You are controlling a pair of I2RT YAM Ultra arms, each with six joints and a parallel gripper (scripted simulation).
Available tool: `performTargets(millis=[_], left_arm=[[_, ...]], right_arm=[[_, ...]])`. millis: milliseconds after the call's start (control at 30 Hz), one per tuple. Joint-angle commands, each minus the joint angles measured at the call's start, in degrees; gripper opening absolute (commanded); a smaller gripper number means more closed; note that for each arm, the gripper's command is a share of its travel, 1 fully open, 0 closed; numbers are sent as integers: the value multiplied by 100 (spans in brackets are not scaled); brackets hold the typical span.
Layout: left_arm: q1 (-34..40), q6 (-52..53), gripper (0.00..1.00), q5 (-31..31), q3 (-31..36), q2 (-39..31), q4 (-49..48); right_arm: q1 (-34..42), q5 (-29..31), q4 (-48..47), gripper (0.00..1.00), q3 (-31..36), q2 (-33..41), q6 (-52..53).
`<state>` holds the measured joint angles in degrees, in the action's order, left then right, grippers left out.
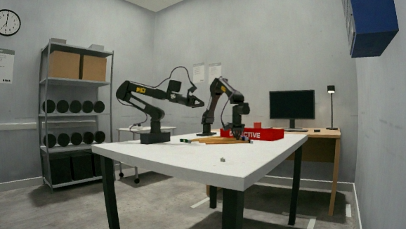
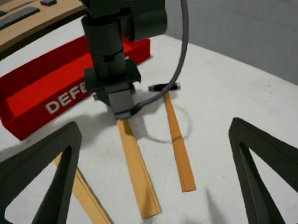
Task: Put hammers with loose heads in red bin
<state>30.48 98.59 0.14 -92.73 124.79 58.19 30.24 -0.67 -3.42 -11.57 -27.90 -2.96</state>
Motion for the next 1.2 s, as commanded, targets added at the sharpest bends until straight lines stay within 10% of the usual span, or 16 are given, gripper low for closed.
performTargets(millis=[0, 267, 467, 1167], left_arm=[[9, 66, 23, -14, 71, -122, -97], [9, 25, 0, -15, 11, -71, -27], [8, 54, 15, -14, -6, -133, 32], [3, 52, 15, -14, -1140, -455, 1456]], right_arm=[[30, 18, -23, 100, -8, 84, 39], [30, 18, -23, 100, -8, 84, 39], [30, 18, -23, 100, -8, 84, 39], [30, 18, -23, 100, -8, 84, 39]])
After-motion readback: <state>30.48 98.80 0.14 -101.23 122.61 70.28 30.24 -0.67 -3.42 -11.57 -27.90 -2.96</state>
